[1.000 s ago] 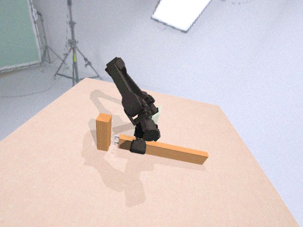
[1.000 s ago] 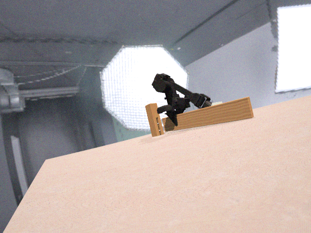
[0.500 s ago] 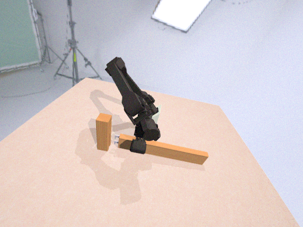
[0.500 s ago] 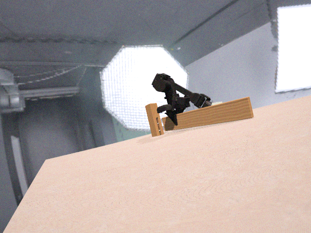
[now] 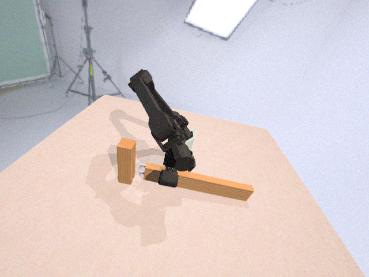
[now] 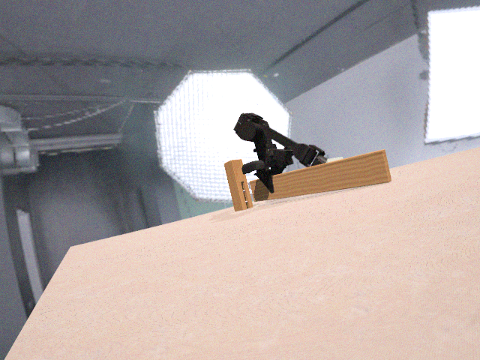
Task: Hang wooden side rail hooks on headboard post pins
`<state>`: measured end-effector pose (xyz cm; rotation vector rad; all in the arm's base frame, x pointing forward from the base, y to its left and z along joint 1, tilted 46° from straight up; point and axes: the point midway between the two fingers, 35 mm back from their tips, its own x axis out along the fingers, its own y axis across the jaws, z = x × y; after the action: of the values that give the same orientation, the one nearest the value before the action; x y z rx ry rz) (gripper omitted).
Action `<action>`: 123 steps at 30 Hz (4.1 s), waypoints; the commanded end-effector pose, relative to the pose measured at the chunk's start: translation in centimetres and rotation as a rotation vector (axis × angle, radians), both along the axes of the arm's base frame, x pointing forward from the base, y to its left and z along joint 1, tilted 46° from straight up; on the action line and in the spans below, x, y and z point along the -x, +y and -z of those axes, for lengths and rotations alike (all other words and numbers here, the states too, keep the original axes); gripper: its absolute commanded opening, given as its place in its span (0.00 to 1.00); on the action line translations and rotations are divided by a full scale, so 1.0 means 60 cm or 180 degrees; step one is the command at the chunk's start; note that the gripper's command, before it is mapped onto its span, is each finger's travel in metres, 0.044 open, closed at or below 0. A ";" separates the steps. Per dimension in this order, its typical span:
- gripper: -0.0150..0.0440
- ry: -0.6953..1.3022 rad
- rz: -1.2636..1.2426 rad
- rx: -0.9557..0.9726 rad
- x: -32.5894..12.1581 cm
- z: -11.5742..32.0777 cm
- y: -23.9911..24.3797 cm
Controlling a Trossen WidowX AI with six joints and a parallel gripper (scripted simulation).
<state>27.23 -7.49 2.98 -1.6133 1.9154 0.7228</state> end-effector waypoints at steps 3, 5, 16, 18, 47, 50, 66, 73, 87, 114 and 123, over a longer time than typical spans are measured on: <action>0.25 -0.0060 -0.0013 -0.0023 -0.007 -0.007 0.007; 0.25 -0.0060 -0.0013 -0.0023 -0.007 -0.007 0.007; 0.25 -0.0060 -0.0013 -0.0023 -0.008 -0.009 0.009; 0.25 -0.0060 -0.0013 -0.0023 -0.008 -0.009 0.010; 0.25 -0.0061 -0.0013 -0.0023 -0.012 -0.012 0.005; 0.25 -0.0061 -0.0013 -0.0023 -0.013 -0.012 0.005; 0.25 -0.0061 -0.0013 -0.0022 -0.015 -0.014 0.002; 0.25 -0.0061 -0.0013 -0.0022 -0.016 -0.015 0.001; 0.25 -0.0061 -0.0013 -0.0022 -0.019 -0.016 -0.002; 0.25 -0.0061 -0.0013 -0.0022 -0.017 -0.020 -0.004; 0.25 -0.0061 -0.0013 -0.0021 -0.015 -0.021 -0.007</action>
<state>27.95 -8.03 3.91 -1.6073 1.9106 0.7220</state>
